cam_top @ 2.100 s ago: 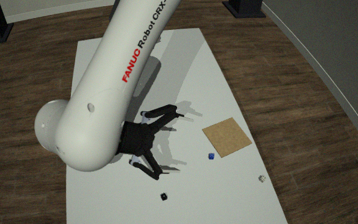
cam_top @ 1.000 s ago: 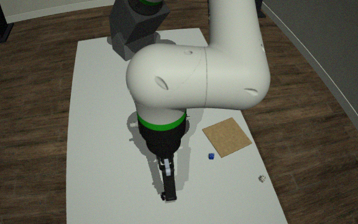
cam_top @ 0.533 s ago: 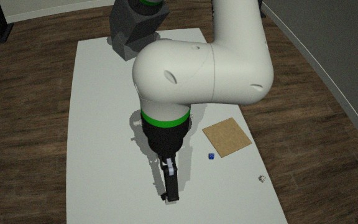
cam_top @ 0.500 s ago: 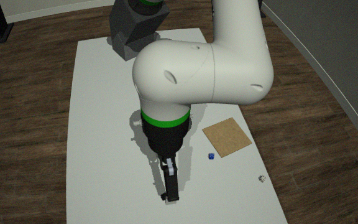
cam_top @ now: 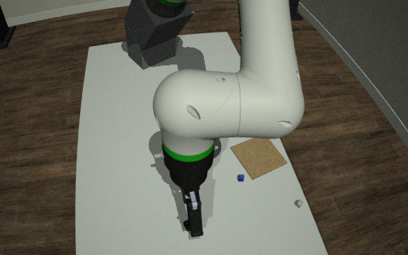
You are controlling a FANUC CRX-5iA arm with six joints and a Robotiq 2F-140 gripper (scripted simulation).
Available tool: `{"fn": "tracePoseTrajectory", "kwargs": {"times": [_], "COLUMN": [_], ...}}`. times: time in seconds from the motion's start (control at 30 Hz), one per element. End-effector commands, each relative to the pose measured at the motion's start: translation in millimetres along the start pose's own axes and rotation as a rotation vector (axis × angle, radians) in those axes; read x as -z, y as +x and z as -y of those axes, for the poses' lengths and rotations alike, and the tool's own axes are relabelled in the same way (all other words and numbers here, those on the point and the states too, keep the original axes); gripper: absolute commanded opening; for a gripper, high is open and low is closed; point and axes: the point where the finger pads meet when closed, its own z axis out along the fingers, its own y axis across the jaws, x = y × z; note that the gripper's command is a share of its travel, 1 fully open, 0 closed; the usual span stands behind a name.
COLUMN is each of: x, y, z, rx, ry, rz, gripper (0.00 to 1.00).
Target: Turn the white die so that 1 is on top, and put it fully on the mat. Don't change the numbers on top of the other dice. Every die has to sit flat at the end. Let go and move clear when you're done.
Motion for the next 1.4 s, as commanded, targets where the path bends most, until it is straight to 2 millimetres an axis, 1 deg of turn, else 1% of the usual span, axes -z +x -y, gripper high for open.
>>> {"fn": "tracePoseTrajectory", "kwargs": {"times": [0.0, 0.13, 0.3, 1.37], "x": [-29, -49, -54, -54], "y": [0, 0, 0, 0], "z": [-1, -1, -1, -1], "rx": [0.0, 0.0, 0.0, 0.0], "ry": [-0.001, -0.001, -0.001, -0.001], "rz": [0.0, 0.0, 0.0, 0.0], "gripper": [1.0, 1.0, 1.0, 1.0]}}
